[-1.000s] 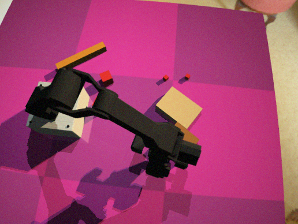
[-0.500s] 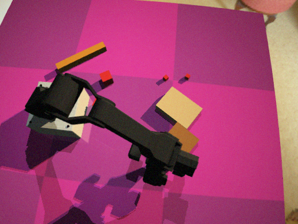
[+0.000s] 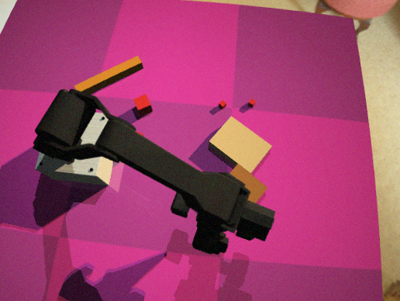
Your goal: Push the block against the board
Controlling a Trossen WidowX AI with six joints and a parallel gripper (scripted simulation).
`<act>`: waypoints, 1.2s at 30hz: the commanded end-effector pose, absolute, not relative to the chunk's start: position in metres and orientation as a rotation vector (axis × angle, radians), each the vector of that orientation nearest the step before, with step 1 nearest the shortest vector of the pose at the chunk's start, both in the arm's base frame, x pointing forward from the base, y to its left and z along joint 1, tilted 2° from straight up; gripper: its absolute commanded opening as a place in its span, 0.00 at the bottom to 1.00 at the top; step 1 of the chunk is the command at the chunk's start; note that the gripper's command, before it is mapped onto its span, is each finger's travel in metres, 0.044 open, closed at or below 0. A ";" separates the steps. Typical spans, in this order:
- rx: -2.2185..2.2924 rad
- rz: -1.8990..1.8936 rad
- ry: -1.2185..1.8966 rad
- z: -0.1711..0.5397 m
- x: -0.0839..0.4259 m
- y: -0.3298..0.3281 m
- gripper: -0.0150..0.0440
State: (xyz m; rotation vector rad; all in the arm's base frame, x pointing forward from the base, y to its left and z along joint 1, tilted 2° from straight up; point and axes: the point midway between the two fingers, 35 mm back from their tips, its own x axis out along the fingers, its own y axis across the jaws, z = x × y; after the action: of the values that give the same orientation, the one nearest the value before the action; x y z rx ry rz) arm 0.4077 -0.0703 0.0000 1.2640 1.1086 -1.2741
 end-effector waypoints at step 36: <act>0.408 -0.419 1.521 -0.010 0.353 0.181 0.25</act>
State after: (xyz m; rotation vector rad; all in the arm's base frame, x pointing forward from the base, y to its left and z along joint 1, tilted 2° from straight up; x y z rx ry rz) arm 0.3636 0.1655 -0.0093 0.4820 1.4990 -0.4766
